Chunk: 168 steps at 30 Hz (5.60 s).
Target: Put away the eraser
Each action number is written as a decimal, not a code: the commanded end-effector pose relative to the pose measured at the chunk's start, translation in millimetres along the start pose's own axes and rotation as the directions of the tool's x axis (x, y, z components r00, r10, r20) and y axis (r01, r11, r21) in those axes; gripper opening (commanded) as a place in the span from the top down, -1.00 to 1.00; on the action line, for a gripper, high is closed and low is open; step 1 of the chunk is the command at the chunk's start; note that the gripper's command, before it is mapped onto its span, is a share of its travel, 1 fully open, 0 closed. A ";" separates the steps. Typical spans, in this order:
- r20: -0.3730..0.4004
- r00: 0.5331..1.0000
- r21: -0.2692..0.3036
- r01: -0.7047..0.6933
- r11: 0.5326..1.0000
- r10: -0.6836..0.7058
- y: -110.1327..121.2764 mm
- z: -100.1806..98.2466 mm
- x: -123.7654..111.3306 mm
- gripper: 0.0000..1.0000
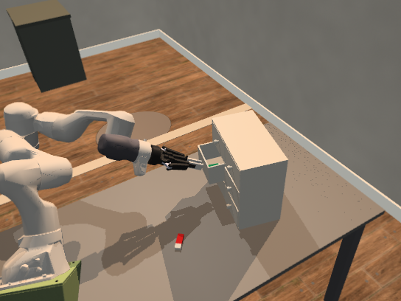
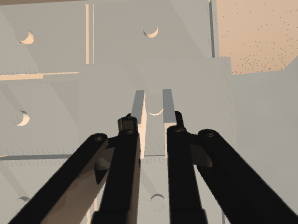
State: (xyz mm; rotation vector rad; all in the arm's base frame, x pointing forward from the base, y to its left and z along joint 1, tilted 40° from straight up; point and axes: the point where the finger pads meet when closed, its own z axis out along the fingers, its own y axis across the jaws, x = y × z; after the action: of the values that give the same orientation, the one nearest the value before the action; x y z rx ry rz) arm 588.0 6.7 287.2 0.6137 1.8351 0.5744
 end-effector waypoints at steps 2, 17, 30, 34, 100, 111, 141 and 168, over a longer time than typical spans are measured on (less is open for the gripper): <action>0.002 1.000 0.002 -0.001 1.000 0.001 -1.0 -1.1 0.0 0.84; 0.002 1.000 0.002 -0.001 1.000 0.001 -1.0 -1.1 0.0 0.60; 0.002 1.000 0.002 -0.001 1.000 0.001 -0.9 -31.8 17.8 0.60; 0.002 1.000 0.002 -0.001 1.000 0.001 -0.8 -41.2 23.2 0.60; -0.518 0.855 0.002 -0.001 1.000 0.002 -0.5 -169.9 14.4 0.60; -0.746 0.666 -0.001 0.004 1.000 -0.003 -0.3 -212.3 3.6 0.60; -0.865 0.502 0.002 -0.001 1.000 0.003 -0.4 -236.0 -2.5 0.60; -0.863 0.506 -0.003 0.001 1.000 -0.003 -0.4 -235.5 -2.7 -1.00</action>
State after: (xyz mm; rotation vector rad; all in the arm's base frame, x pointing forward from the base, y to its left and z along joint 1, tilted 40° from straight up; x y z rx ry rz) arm 366.6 -18.1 363.3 0.3049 2.7895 1.0079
